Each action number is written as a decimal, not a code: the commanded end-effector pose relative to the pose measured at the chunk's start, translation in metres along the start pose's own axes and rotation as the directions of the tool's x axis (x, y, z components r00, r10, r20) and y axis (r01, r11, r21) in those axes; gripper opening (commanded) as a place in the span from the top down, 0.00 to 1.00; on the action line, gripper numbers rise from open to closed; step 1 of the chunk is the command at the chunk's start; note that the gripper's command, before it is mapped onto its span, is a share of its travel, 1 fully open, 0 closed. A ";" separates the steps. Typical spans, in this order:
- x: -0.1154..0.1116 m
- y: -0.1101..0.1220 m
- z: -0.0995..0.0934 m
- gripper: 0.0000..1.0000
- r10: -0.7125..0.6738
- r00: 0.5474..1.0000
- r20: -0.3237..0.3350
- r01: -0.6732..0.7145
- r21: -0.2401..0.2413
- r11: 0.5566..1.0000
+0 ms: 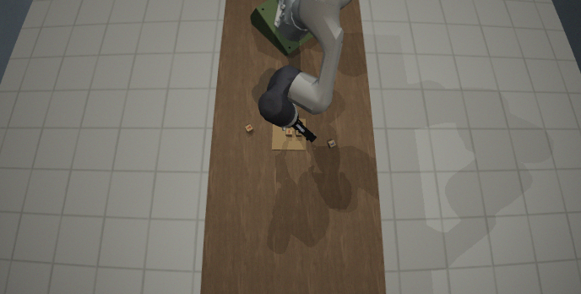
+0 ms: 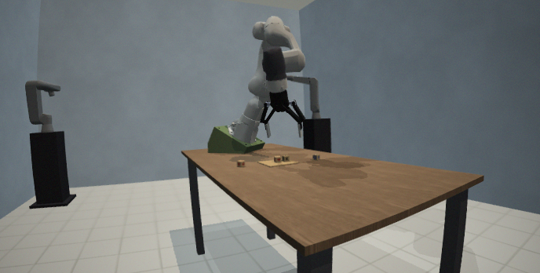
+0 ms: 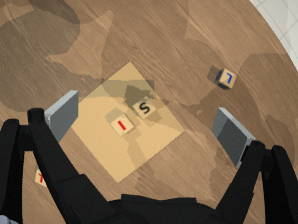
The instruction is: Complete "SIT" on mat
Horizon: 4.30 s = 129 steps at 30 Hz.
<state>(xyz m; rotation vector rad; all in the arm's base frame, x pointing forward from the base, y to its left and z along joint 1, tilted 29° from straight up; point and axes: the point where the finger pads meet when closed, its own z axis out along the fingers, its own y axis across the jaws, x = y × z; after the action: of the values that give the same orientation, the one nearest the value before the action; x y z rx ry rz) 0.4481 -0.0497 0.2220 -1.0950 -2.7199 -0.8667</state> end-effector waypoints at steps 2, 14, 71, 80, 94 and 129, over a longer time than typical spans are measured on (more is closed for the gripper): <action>0.000 0.000 -0.001 0.00 -0.019 1.000 -0.001 0.019 0.001 1.000; 0.000 0.000 -0.001 0.00 -0.019 1.000 -0.001 0.019 0.001 1.000; -0.040 -0.029 0.027 0.00 -0.019 1.000 0.000 0.019 0.000 1.000; -0.040 -0.029 0.027 0.00 -0.019 1.000 0.000 0.019 0.000 1.000; -0.040 -0.029 0.027 0.00 -0.019 1.000 0.000 0.019 0.000 1.000; -0.041 -0.029 0.027 0.00 -0.019 1.000 -0.001 0.019 -0.002 1.000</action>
<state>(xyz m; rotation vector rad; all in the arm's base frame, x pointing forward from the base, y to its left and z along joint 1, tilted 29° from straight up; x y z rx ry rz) 0.4612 -0.0766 0.1737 -1.0739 -2.7297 -0.8674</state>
